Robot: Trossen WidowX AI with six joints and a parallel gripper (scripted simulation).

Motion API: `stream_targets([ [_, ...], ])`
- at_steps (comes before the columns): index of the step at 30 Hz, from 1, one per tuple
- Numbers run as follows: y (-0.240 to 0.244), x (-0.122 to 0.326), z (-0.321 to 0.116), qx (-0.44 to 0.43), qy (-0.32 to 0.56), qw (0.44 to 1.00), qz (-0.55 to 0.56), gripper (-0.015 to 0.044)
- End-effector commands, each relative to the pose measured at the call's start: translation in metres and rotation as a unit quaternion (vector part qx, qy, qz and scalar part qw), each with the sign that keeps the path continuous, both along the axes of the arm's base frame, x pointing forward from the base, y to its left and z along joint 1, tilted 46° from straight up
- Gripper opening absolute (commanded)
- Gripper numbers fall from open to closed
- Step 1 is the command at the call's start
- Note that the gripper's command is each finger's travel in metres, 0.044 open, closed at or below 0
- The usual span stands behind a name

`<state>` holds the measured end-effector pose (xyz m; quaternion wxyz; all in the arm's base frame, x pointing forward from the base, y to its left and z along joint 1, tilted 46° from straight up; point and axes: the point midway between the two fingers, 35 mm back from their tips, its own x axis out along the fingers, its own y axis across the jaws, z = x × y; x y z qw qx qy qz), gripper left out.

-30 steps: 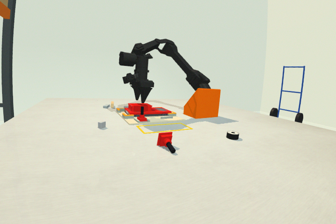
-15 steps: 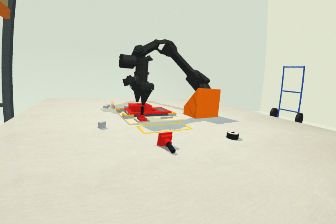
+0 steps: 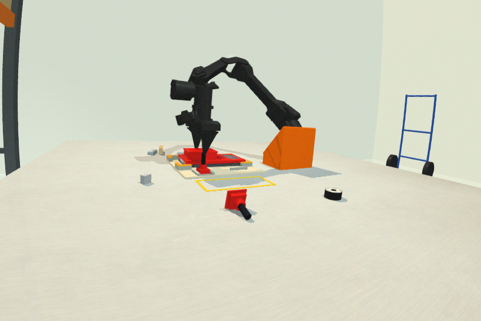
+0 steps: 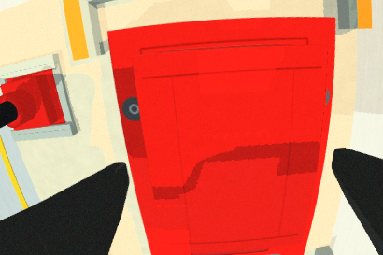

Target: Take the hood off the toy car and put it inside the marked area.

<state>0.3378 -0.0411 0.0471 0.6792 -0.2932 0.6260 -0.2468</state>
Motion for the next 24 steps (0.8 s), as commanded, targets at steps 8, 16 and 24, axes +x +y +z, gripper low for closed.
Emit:
stream_targets([
  [8,-0.0051,0.0001,-0.004,-0.003,0.002,1.0,0.001,0.044],
  [16,-0.008,0.0004,-0.0068,-0.003,0.002,1.0,0.001,0.044],
  [24,-0.0077,0.001,-0.0075,0.0,0.0,1.0,0.0,0.0387],
])
